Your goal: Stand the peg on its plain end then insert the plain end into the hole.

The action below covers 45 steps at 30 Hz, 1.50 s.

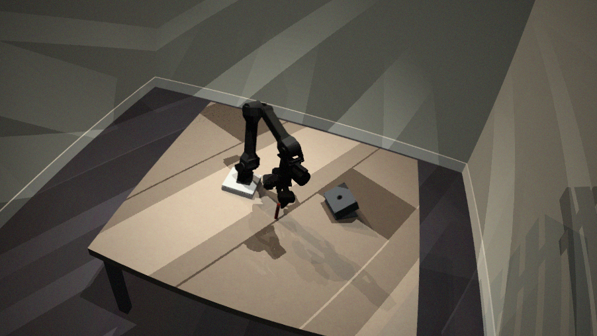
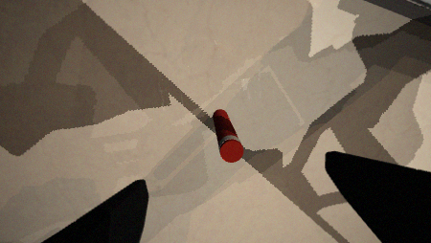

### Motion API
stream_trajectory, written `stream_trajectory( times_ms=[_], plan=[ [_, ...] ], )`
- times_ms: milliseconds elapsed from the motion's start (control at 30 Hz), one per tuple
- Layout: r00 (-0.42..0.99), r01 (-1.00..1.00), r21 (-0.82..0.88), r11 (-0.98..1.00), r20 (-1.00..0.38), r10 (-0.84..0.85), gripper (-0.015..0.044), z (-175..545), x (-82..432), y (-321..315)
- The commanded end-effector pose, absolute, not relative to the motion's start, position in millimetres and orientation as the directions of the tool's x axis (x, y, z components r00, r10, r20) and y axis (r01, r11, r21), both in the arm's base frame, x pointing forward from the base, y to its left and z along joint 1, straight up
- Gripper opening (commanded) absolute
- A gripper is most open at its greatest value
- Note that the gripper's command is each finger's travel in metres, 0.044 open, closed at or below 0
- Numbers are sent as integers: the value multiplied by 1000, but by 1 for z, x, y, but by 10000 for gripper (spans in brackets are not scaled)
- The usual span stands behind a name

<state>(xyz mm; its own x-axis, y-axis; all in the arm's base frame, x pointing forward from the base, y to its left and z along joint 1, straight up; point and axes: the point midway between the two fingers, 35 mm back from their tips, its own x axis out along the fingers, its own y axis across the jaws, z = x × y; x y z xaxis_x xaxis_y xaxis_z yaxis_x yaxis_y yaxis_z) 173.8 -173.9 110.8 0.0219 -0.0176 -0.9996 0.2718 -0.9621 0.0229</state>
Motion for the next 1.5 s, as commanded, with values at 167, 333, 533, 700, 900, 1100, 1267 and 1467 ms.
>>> stream_trajectory(
  times_ms=[167,333,533,700,900,1100,1267,1467],
  plan=[
    [15,251,20,-968,-1000,-17,440,103,173,-174],
    [15,251,20,-968,-1000,-17,440,95,174,-175],
    [15,251,20,-968,-1000,-17,440,85,174,-175],
    [15,251,20,-968,-1000,-17,440,77,174,-176],
    [15,251,20,-968,-1000,-17,440,67,174,-176],
    [14,251,20,-968,-1000,-17,440,58,174,-175],
    [14,251,20,-968,-1000,-17,440,50,174,-175],
    [14,251,20,-968,-1000,-17,440,46,173,-174]
  ],
)
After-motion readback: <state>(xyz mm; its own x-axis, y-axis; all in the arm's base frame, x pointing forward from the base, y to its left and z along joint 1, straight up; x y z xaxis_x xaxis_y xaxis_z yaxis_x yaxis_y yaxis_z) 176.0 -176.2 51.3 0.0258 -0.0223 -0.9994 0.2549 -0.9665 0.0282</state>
